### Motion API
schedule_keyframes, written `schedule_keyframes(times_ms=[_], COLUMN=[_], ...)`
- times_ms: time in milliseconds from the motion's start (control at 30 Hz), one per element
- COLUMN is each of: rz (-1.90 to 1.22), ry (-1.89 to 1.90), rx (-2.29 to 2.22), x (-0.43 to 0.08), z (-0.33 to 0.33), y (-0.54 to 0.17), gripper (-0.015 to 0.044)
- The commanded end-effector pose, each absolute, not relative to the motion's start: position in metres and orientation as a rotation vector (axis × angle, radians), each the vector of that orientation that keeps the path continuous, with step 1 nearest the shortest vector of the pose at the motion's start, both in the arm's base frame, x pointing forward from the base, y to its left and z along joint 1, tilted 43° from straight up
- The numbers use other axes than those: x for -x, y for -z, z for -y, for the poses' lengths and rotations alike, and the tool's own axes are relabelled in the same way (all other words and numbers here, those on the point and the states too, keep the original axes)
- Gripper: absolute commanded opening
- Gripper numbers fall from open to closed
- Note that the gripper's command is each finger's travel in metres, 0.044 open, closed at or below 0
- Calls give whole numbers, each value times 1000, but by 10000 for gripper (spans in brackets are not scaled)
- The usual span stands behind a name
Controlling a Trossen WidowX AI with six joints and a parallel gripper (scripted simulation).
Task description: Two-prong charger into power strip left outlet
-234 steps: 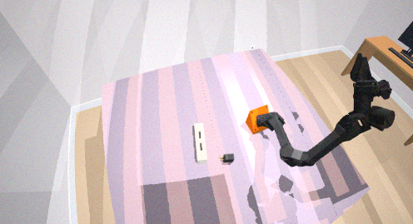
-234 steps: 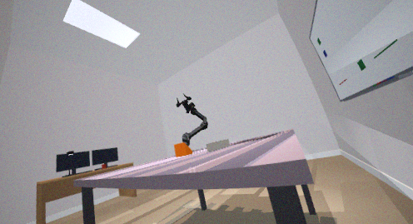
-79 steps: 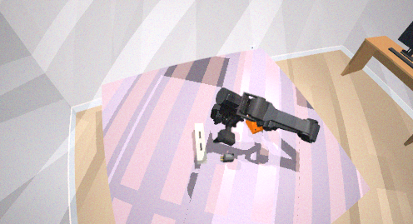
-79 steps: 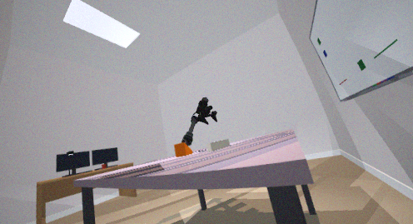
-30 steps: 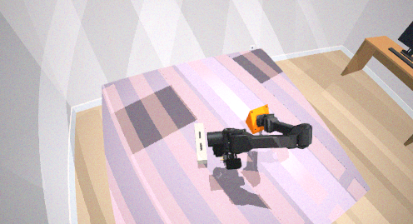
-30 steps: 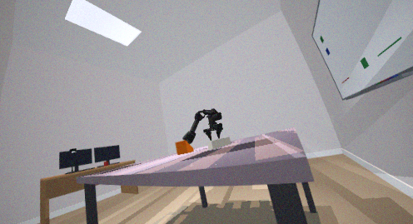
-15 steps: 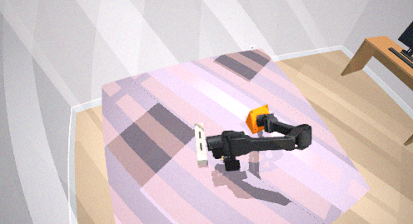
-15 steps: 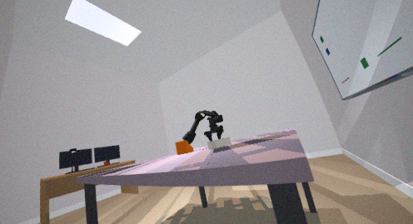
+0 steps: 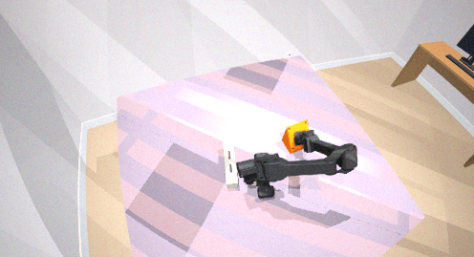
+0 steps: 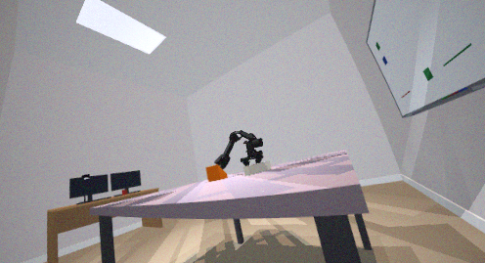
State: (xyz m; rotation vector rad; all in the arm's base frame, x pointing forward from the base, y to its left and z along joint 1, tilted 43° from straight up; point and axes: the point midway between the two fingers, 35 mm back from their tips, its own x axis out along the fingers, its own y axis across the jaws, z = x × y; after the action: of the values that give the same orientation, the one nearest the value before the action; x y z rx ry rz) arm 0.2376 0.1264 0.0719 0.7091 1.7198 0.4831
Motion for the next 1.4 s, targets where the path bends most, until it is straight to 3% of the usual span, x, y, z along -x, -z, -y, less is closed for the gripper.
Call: schedule_keyframes(times_ms=[0, 100, 500, 700, 800, 1367], rz=[-1726, -1726, -1722, -1722, -1722, -1727], ry=[-484, -484, -484, -484, -483, -482], rx=[-716, -716, -709, -709, -709, -713], x=[-235, -235, -236, -236, -237, -239], z=[-131, -131, -129, -129, -127, -90], y=[-67, -67, -69, -69, -72, -107], gripper=[440, 440, 125, 85, 6, 0])
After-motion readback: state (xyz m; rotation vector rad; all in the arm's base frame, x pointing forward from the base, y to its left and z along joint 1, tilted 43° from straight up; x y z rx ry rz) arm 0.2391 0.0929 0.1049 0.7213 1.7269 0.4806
